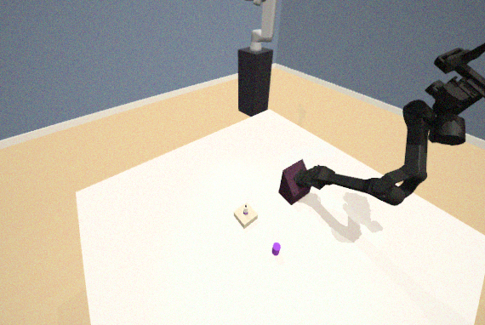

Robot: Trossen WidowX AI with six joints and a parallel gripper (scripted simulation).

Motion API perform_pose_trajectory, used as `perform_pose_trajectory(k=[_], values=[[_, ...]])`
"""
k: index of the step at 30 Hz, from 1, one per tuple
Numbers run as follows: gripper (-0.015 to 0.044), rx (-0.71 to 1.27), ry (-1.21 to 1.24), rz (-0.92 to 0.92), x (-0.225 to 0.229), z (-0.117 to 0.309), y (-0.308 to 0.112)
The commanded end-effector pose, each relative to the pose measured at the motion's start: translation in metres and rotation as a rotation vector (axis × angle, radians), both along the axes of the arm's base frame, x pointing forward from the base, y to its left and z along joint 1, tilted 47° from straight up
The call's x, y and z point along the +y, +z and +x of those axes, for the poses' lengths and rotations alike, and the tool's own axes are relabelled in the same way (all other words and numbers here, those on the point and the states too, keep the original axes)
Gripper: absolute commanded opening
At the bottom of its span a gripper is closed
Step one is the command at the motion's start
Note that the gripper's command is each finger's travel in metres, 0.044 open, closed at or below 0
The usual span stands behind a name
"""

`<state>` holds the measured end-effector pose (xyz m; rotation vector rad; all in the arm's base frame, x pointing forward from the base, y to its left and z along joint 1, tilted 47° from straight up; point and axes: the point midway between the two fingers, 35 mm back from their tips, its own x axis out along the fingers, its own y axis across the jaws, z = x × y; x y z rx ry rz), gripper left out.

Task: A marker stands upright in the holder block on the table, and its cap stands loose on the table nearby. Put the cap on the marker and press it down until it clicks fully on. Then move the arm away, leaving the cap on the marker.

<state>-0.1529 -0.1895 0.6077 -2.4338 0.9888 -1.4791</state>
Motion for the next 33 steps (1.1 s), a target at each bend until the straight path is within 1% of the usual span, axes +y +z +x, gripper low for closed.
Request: perform_pose_trajectory(k=[1, 3, 6, 12, 18, 26, 30, 33], values=[[0.0374, -0.006, 0.004, 0.004, -0.002, 0.0, 0.0], [0.0321, -0.056, 0.037, 0.035, -0.015, -0.004, -0.003], [0.0242, -0.161, 0.111, 0.114, -0.047, -0.007, -0.013], [0.0242, -0.336, 0.265, 0.305, -0.113, 0.007, -0.042], [0.0242, -0.457, 0.422, 0.526, -0.172, 0.049, -0.081], [0.0242, -0.536, 0.594, 0.873, -0.23, 0.135, -0.15], [0.0242, -0.534, 0.667, 1.064, -0.242, 0.189, -0.189], [0.0242, -0.515, 0.717, 1.212, -0.243, 0.232, -0.22]])
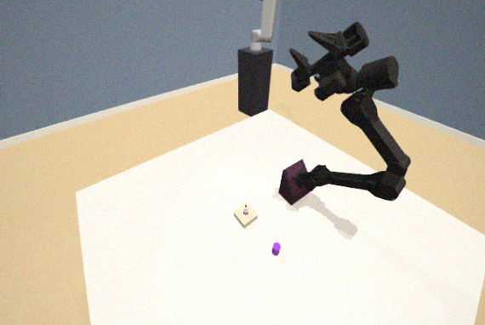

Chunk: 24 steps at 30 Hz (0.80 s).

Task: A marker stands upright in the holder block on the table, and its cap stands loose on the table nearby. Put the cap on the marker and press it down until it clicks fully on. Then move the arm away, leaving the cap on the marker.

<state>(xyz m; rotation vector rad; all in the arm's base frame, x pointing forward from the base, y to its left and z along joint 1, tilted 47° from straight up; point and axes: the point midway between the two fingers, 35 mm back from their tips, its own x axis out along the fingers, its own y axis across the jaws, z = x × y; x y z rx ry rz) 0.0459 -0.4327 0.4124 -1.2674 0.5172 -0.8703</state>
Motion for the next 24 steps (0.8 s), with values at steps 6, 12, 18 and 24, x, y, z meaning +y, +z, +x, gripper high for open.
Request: perform_pose_trajectory(k=[6, 12, 18, 24], values=[[0.0242, 0.086, 0.285, 0.321, 0.024, 0.117, -0.085], [0.0242, 0.202, 0.501, 0.536, 0.077, 0.19, -0.143], [0.0242, 0.357, 0.722, 0.737, 0.154, 0.241, -0.193], [0.0242, 0.546, 0.941, 0.922, 0.244, 0.265, -0.232]])
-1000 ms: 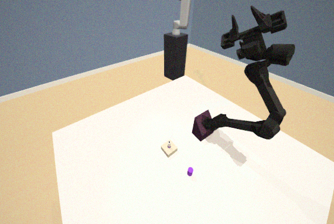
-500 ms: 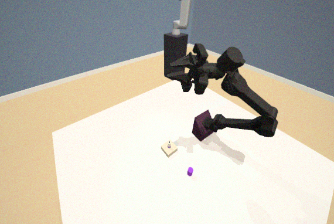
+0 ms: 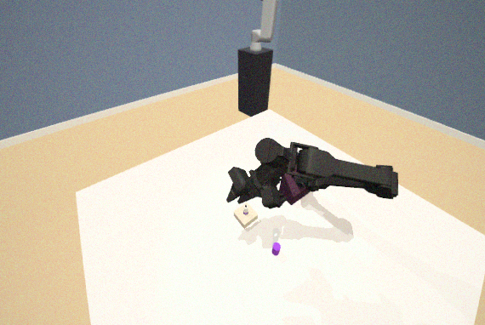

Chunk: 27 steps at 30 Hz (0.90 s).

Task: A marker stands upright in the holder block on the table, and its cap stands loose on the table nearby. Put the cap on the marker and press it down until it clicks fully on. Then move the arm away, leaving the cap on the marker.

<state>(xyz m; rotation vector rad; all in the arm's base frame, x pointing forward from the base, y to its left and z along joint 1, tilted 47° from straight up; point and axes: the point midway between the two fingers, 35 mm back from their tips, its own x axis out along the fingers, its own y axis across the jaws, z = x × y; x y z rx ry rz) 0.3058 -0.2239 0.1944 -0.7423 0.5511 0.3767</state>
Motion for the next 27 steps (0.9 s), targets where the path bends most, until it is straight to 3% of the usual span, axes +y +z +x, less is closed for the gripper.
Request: perform_pose_trajectory(k=[1, 11, 27], values=[[0.0242, 0.09, 0.141, 0.09, 0.05, 0.007, -0.02], [0.0242, 0.429, 0.597, 0.336, 0.206, -0.026, -0.052], [0.0242, 0.452, 0.628, 0.352, 0.247, -0.028, -0.09]])
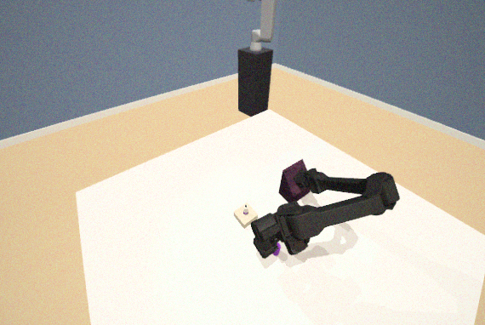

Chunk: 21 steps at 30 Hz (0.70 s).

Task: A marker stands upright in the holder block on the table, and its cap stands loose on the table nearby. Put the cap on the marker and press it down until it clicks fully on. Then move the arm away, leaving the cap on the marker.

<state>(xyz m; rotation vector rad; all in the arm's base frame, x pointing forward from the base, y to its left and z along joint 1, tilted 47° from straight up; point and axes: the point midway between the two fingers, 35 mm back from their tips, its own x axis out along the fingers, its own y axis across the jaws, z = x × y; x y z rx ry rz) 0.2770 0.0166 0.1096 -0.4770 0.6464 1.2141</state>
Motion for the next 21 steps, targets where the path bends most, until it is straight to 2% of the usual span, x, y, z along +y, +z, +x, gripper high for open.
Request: perform_pose_trajectory(k=[1, 21], values=[[0.0242, 0.001, -0.002, 0.006, 0.007, 0.002, -0.006], [0.0242, 0.0, -0.002, 0.005, 0.027, 0.009, -0.027]])
